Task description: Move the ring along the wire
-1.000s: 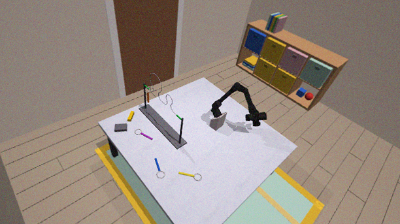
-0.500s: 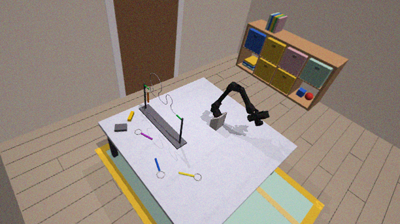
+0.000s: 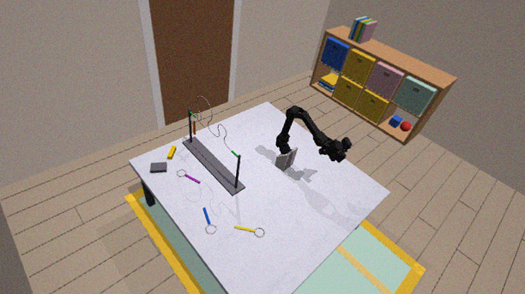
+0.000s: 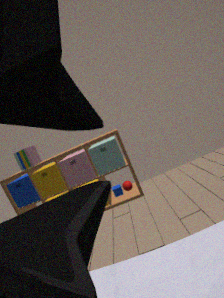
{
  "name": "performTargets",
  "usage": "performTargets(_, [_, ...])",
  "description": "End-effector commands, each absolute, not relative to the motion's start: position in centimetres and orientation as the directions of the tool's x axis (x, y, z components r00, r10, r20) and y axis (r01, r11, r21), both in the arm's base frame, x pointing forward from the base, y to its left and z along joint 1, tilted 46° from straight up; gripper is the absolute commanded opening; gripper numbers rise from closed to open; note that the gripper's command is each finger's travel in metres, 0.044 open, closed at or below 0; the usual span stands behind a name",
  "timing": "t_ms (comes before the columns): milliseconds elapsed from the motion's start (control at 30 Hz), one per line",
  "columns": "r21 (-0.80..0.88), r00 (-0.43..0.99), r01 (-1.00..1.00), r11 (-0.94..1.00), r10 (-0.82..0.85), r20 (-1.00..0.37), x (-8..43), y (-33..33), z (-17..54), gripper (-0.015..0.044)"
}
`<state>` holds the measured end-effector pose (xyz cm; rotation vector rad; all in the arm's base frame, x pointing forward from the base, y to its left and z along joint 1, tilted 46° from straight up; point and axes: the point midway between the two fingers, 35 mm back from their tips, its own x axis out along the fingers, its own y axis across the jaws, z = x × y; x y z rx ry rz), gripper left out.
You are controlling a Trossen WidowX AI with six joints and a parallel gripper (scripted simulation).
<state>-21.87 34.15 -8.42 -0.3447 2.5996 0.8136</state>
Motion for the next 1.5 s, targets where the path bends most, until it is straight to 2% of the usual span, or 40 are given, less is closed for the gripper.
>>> performTargets(0, [0.598,-0.888,-0.319,0.735,-0.012,-0.459,-19.6,37.1,-6.6,0.0160])
performTargets(367, [0.809,-0.821,-0.321,0.492,0.281,-0.497,-11.5,43.7,-0.4,0.0160])
performTargets(700, [0.867,-0.685,-0.423,0.266,0.533,-0.497,-2.7,47.3,5.8,0.0160])
performTargets(1067, [0.785,-0.465,-0.611,0.099,0.758,-0.457,7.3,48.0,13.3,0.0160])
performTargets(1467, [0.557,-0.164,-0.827,0.074,0.916,-0.366,17.6,45.1,21.9,0.0160])
